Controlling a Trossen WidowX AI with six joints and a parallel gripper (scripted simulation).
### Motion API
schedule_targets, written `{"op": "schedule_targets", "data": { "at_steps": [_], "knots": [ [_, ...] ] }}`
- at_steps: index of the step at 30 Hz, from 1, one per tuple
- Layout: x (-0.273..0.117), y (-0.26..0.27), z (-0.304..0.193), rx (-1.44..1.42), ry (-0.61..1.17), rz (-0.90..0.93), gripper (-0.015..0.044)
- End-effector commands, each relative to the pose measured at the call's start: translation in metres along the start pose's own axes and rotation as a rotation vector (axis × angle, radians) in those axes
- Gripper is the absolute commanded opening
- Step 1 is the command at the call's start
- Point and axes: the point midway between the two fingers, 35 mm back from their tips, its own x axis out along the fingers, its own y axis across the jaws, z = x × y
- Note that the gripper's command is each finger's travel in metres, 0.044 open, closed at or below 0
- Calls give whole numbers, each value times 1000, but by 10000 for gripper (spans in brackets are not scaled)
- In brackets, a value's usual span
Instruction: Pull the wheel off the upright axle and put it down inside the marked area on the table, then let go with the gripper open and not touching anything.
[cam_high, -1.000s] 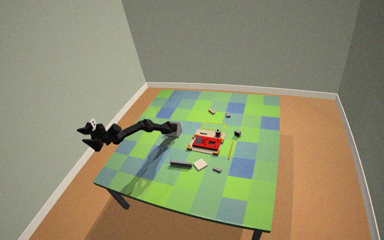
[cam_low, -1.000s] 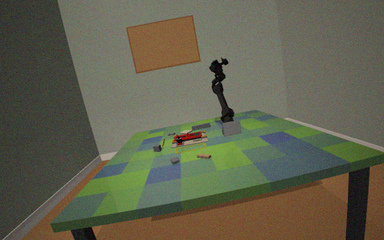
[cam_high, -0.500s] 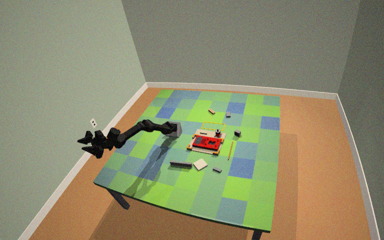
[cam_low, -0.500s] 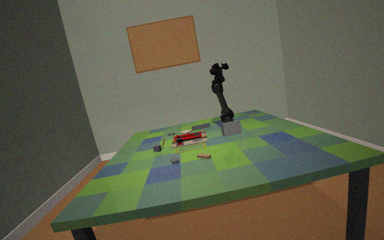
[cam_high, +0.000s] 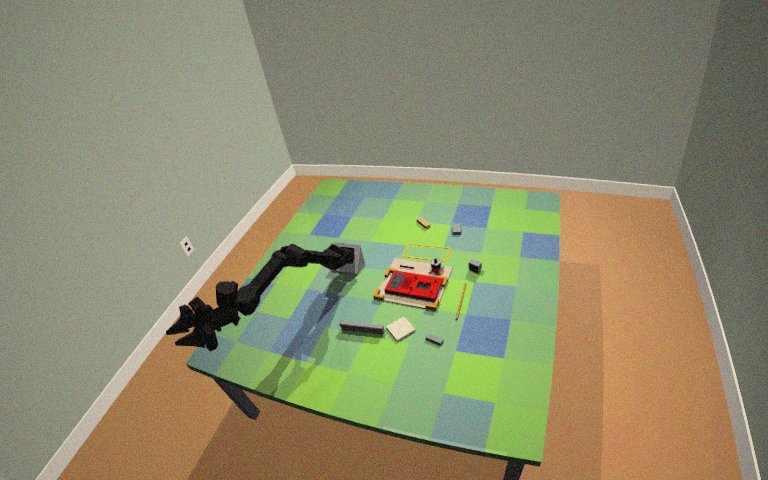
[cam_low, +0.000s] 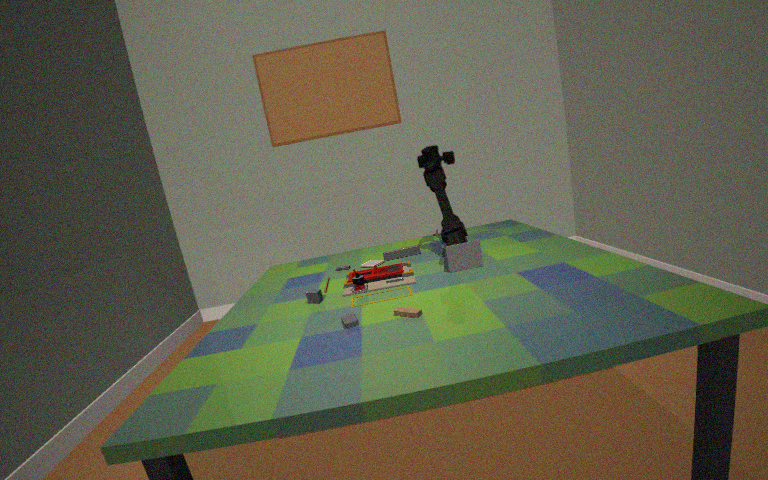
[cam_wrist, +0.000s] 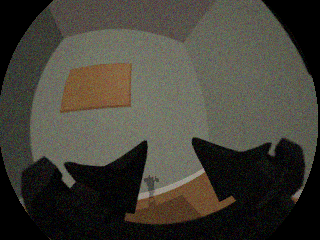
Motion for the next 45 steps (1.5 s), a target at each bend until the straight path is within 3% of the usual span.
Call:
{"op": "schedule_targets", "data": {
  "at_steps": [1,11,21,32,45],
  "knots": [
    [-6,14,-53,72,138,-5,300],
    [-40,72,-144,201,422,31,300],
    [-102,150,-214,294,707,110,300],
    [-184,240,-244,386,961,243,300],
    [-316,334,-249,384,1289,422,300]
  ]
}}
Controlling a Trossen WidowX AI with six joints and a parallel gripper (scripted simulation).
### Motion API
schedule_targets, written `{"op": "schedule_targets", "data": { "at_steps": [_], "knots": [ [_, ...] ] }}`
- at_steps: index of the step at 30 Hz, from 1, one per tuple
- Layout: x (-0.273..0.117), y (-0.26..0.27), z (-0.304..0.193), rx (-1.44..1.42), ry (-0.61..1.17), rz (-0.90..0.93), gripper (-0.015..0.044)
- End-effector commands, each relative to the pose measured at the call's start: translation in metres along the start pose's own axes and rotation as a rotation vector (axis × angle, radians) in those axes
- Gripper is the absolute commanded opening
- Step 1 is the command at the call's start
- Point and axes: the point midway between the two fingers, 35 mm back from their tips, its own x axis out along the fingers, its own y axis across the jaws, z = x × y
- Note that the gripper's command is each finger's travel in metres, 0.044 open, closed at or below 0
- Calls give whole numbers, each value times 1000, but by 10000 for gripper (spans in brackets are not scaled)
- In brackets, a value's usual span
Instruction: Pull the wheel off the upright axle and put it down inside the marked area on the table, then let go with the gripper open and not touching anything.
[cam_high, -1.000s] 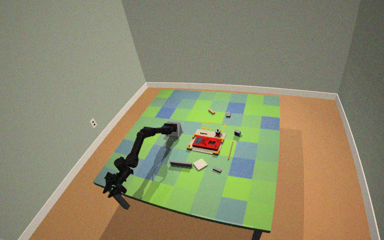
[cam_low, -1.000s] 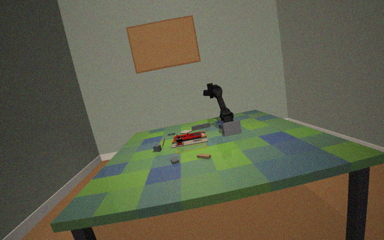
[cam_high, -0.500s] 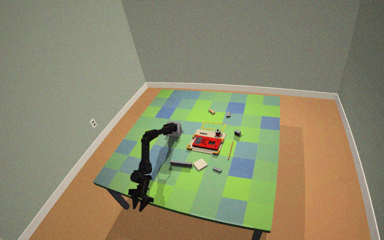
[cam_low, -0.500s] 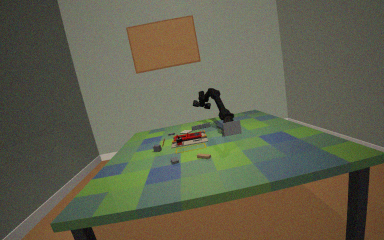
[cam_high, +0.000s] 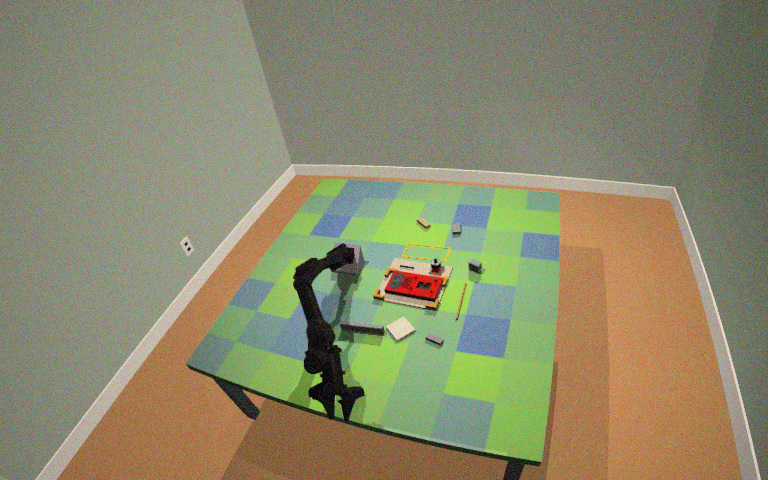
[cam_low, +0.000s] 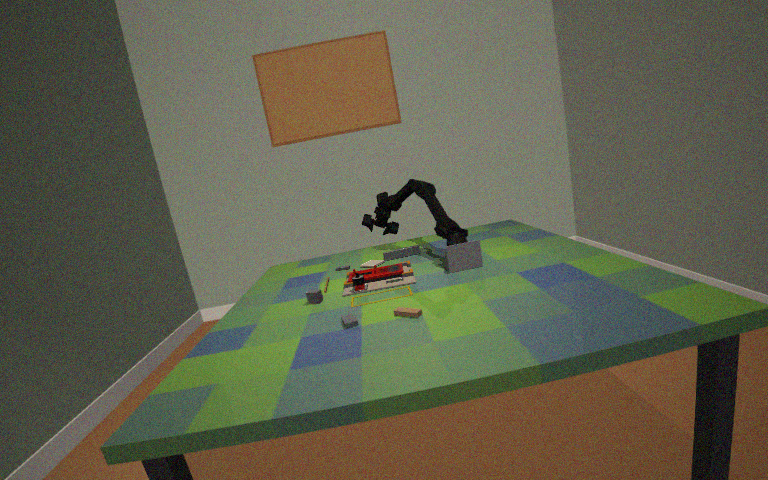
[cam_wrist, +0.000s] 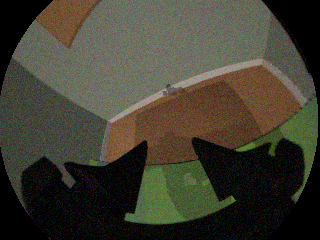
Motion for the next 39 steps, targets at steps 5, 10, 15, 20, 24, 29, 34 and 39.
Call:
{"op": "schedule_targets", "data": {
  "at_steps": [5,10,15,20,24,29,34,39],
  "knots": [
    [-15,59,-98,-54,246,58,300],
    [-36,93,-137,-126,330,123,300],
    [-56,117,-186,-176,453,145,300],
    [-88,142,-241,-260,588,178,300],
    [-120,159,-282,-339,690,206,300],
    [-164,177,-323,-427,775,234,300],
    [-205,185,-360,-530,868,250,300],
    [-258,187,-400,-673,965,267,300]
  ]
}}
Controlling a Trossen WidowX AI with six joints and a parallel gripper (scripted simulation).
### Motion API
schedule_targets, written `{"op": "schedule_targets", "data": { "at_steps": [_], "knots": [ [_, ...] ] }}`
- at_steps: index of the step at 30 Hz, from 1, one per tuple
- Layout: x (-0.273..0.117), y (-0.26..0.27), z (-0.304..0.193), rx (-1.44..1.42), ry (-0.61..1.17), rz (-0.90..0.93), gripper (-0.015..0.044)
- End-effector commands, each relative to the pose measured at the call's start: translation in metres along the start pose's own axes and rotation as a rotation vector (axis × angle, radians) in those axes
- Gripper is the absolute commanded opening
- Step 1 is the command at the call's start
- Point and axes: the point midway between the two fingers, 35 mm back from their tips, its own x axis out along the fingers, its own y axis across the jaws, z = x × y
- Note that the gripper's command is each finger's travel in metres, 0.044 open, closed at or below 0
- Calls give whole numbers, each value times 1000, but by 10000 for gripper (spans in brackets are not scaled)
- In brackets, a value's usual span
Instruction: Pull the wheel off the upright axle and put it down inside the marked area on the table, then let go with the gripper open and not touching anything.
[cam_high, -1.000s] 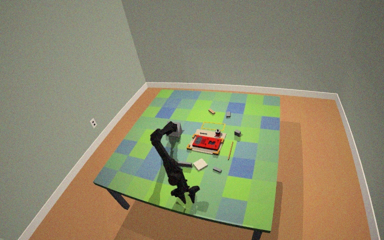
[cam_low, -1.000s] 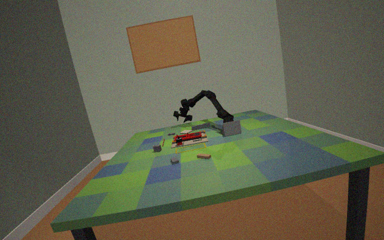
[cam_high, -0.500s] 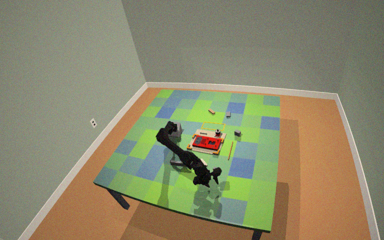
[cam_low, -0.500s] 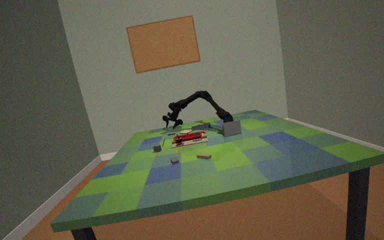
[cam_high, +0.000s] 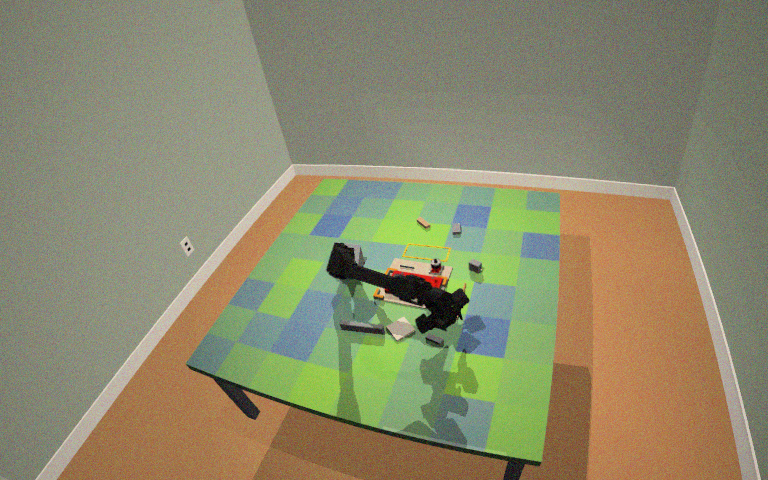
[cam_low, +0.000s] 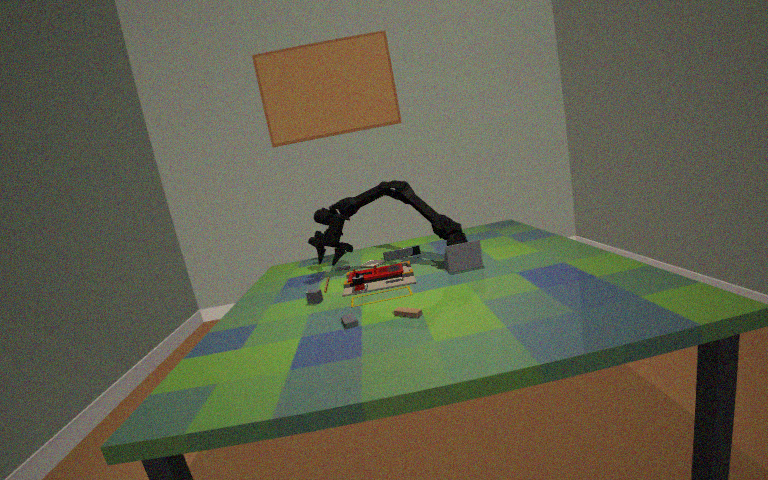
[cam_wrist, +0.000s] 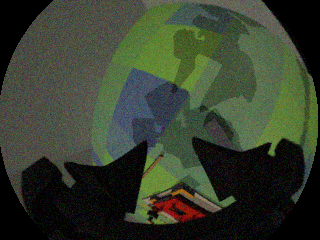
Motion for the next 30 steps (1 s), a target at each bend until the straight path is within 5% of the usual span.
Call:
{"op": "schedule_targets", "data": {
  "at_steps": [1,21,30],
  "knots": [
    [0,36,-54,-124,111,-19,300],
    [-80,107,-284,-888,385,-254,300],
    [-89,106,-297,-953,385,-282,300]
  ]
}}
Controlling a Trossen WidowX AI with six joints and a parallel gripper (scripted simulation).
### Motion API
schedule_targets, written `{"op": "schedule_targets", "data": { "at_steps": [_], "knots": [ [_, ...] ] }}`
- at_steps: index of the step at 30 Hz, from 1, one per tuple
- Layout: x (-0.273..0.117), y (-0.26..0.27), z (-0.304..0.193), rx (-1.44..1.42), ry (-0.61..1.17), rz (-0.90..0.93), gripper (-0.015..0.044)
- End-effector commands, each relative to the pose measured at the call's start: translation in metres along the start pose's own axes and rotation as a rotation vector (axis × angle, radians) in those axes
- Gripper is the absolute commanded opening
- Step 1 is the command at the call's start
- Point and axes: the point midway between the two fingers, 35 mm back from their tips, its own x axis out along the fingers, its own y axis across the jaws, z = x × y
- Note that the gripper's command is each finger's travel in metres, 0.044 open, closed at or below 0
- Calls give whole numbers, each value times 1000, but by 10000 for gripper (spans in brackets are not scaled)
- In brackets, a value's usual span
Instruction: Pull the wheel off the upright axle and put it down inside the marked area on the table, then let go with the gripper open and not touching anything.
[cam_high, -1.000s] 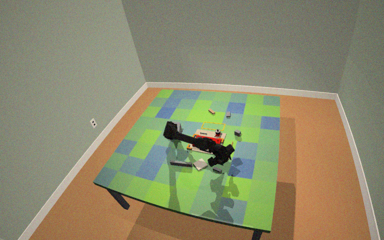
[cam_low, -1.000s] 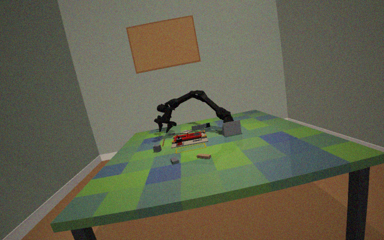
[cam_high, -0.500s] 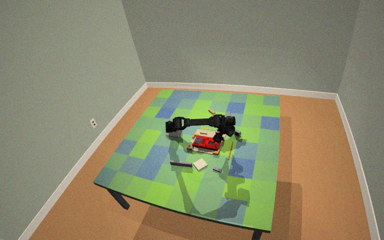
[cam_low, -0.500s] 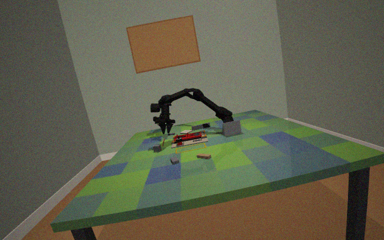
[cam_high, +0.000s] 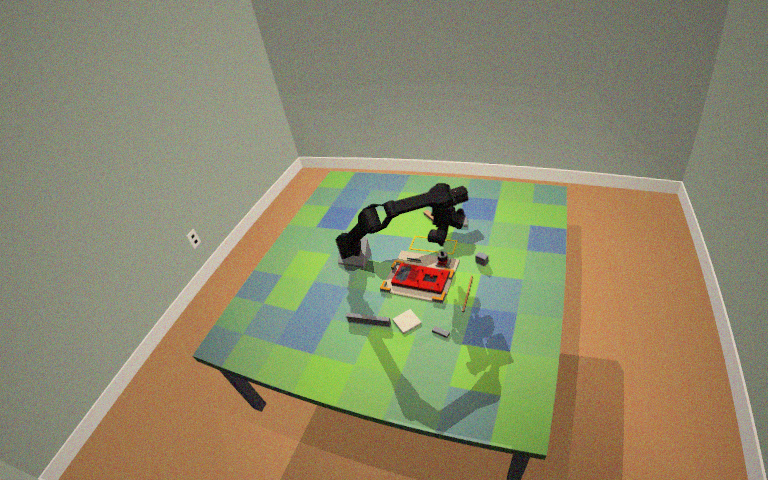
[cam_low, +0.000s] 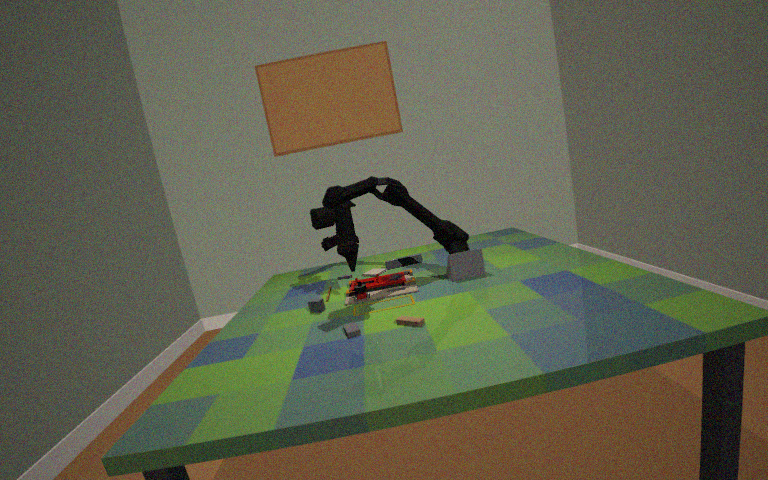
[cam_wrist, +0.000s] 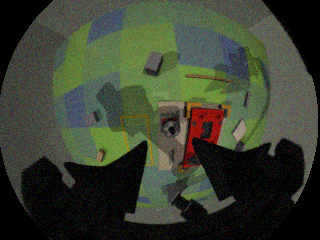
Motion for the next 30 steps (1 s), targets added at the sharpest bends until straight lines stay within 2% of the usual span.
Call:
{"op": "schedule_targets", "data": {
  "at_steps": [1,13,25,30],
  "knots": [
    [2,-2,-3,-5,9,-20,300],
    [5,-11,-10,-5,9,-20,300],
    [68,-13,-7,-5,8,-22,300],
    [77,-13,-8,-5,8,-23,300]
  ]
}}
